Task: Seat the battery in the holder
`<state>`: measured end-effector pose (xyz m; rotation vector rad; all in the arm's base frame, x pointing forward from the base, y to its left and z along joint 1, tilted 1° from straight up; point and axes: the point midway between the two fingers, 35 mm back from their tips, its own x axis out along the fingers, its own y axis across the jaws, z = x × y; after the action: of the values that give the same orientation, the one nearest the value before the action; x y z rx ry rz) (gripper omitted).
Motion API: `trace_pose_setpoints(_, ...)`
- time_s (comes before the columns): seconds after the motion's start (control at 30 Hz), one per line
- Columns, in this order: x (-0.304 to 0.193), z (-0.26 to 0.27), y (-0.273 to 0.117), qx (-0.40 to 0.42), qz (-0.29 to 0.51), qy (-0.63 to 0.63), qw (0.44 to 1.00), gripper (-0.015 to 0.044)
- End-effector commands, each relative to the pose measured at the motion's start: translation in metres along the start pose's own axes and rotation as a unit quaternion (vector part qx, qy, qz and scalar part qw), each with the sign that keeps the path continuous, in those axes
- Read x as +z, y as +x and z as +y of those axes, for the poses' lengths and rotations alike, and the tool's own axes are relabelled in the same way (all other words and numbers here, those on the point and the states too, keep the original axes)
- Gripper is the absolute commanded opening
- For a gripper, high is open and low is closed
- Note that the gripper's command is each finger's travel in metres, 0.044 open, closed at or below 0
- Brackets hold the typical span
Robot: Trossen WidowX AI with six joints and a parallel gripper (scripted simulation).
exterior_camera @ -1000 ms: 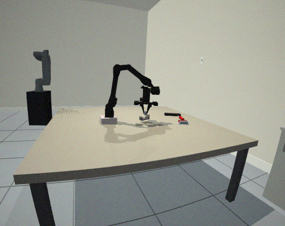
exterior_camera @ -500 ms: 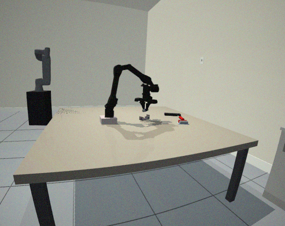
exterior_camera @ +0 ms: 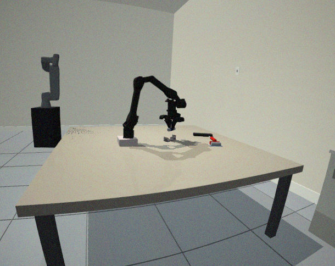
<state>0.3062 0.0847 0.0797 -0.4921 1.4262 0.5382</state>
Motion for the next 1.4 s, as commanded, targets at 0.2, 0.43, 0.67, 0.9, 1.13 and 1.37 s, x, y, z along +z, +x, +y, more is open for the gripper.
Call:
trace_pose_setpoints(0.2,-0.001,0.001,0.019,0.003,-0.053,0.003,0.999,0.0079)
trace_pose_setpoints(0.43,-0.001,0.001,0.031,0.003,-0.094,0.001,0.996,0.0079)
trace_pose_setpoints(0.67,-0.001,0.001,0.035,0.004,-0.109,-0.001,0.994,0.0079)
trace_pose_setpoints(0.9,-0.002,0.001,0.038,0.005,-0.129,0.000,0.992,0.0079)
trace_pose_setpoints(1.13,-0.004,0.000,0.042,0.006,-0.151,0.001,0.988,0.0079)
trace_pose_setpoints(1.37,-0.005,0.000,0.046,0.007,-0.174,0.002,0.985,0.0079)
